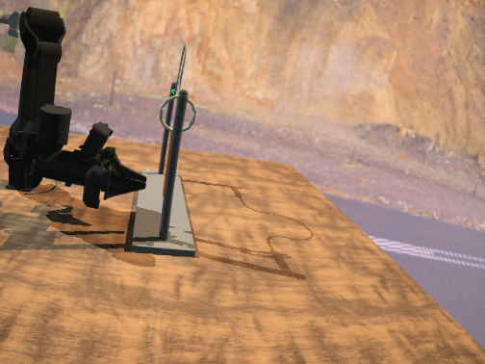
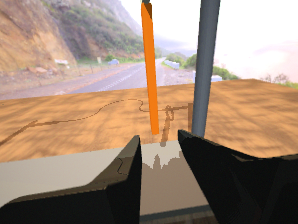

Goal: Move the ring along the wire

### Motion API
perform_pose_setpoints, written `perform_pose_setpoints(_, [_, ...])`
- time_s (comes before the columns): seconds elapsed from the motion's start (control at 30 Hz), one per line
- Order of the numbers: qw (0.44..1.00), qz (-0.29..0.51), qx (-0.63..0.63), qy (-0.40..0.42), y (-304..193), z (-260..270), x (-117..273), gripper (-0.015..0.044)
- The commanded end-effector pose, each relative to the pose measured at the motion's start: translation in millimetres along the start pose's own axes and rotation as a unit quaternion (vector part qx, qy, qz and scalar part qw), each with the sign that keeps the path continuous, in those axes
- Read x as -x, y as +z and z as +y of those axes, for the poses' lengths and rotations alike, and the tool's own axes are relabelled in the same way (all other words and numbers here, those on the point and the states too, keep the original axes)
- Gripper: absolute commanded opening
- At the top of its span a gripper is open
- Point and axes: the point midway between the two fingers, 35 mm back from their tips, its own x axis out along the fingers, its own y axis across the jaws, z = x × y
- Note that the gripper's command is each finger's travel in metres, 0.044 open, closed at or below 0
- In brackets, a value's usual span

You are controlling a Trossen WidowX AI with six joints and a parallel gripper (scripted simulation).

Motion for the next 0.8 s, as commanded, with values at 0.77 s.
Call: perform_pose_setpoints(0.77, [1.0,-0.002,-0.001,-0.002,3,-5,-41,0.016])
